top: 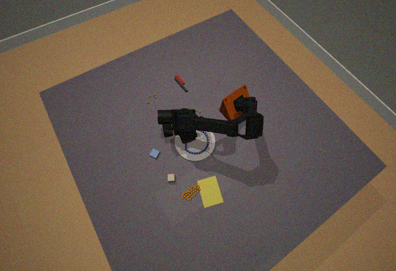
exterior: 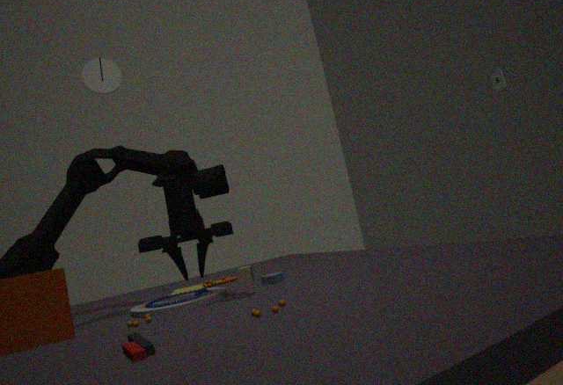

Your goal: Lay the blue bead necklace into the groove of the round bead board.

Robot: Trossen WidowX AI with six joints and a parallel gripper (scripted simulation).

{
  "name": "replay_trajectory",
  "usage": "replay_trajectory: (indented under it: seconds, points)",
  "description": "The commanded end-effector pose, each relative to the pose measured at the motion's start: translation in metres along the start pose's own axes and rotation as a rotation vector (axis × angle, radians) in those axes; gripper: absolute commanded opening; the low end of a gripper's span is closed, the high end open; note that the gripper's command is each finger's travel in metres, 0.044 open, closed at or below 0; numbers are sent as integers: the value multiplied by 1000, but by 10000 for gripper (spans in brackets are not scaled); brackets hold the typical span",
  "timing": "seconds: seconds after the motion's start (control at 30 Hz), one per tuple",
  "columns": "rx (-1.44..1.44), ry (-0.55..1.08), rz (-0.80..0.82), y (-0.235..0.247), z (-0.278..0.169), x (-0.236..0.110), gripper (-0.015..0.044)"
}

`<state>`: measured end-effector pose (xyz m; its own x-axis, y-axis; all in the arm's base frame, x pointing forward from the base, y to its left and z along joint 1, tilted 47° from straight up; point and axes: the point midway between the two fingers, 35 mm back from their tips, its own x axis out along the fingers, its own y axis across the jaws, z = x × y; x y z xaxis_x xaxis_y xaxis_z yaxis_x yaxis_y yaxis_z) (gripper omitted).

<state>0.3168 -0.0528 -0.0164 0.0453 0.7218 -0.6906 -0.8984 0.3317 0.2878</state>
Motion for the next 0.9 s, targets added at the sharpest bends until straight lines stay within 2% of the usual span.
replay_trajectory:
  seconds: [0.0,0.03,0.13,0.87]
  points:
    - [-5,-1,3,1,1,11,120]
    - [-5,2,-1,0,0,2,120]
    - [-5,2,-1,0,0,4,120]
    - [-5,-2,4,1,1,35,120]
